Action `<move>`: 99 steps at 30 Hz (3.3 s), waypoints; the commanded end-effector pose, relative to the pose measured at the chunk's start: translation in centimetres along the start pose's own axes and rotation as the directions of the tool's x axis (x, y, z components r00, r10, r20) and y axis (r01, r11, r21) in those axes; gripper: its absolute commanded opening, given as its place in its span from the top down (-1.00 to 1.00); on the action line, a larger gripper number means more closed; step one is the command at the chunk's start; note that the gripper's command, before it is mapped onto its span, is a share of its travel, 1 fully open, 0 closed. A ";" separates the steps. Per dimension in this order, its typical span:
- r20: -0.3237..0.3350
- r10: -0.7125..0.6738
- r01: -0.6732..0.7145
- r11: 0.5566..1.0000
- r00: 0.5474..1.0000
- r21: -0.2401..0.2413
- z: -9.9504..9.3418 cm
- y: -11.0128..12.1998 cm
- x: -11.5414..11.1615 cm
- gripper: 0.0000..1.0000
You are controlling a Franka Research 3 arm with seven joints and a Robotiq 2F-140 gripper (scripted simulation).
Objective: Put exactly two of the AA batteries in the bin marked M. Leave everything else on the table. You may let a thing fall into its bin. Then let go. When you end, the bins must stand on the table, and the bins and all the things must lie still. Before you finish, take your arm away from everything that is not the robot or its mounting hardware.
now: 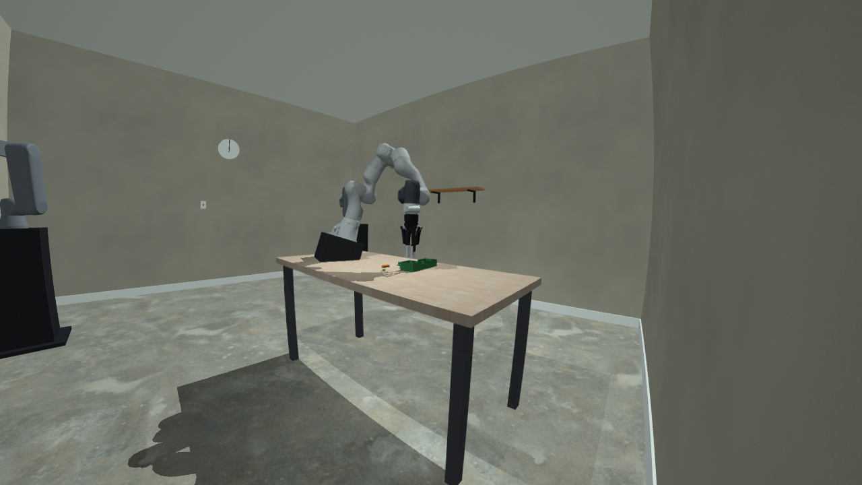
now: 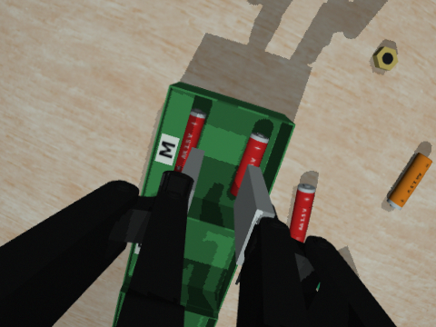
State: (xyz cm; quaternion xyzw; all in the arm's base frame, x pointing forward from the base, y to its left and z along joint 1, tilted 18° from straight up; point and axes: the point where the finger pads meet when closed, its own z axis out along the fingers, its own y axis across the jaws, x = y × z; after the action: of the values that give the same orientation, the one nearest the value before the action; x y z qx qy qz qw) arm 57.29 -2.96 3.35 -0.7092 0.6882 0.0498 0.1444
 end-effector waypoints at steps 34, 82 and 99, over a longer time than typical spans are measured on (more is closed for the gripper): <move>0.000 0.002 -0.002 1.000 1.000 -0.003 -10.4 0.3 -0.1 -1.00; 0.000 0.002 -0.002 1.000 1.000 -0.003 -11.8 0.3 -0.1 -1.00; 0.000 0.002 -0.002 1.000 1.000 -0.003 -11.8 0.3 -0.1 -1.00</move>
State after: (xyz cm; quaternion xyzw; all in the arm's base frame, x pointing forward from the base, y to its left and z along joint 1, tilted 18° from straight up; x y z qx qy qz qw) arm 55.50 -6.03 14.58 -0.7097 0.6877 0.0507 0.1441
